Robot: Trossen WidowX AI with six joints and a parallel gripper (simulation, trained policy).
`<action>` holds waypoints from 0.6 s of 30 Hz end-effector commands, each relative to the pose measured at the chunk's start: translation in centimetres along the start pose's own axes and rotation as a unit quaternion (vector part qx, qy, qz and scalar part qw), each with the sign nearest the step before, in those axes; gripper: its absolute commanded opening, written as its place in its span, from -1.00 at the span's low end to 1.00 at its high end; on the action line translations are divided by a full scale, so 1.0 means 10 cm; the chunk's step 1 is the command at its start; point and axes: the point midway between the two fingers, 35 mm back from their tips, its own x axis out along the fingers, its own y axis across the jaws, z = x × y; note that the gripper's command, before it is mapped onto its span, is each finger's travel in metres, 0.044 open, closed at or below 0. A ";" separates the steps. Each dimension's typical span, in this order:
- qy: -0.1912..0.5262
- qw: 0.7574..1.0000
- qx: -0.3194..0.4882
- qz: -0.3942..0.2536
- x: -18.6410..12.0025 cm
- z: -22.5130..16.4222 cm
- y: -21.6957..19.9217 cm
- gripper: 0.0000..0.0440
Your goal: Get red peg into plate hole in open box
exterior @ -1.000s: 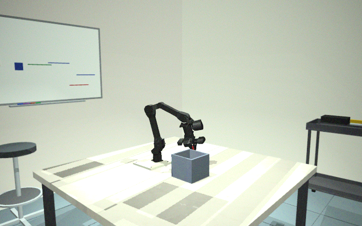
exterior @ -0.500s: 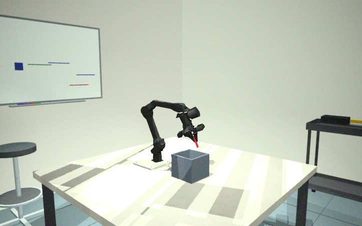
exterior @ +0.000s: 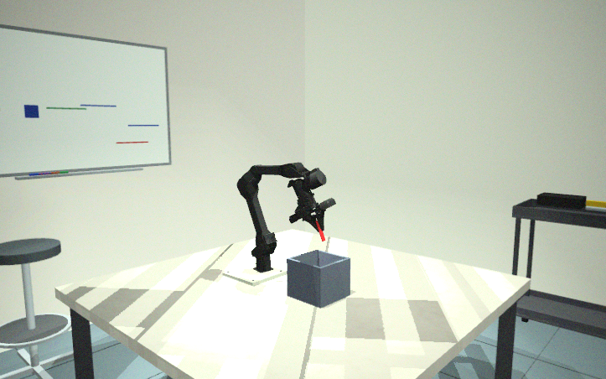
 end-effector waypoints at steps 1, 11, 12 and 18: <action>-0.016 1.000 0.010 -0.014 0.00 0.14 -0.01 -1.00; -0.035 0.997 0.041 -0.053 0.06 0.50 -0.05 -1.00; -0.036 0.997 0.044 -0.056 0.07 0.53 -0.05 -1.00; -0.034 0.995 0.057 -0.073 0.14 0.70 -0.05 -1.00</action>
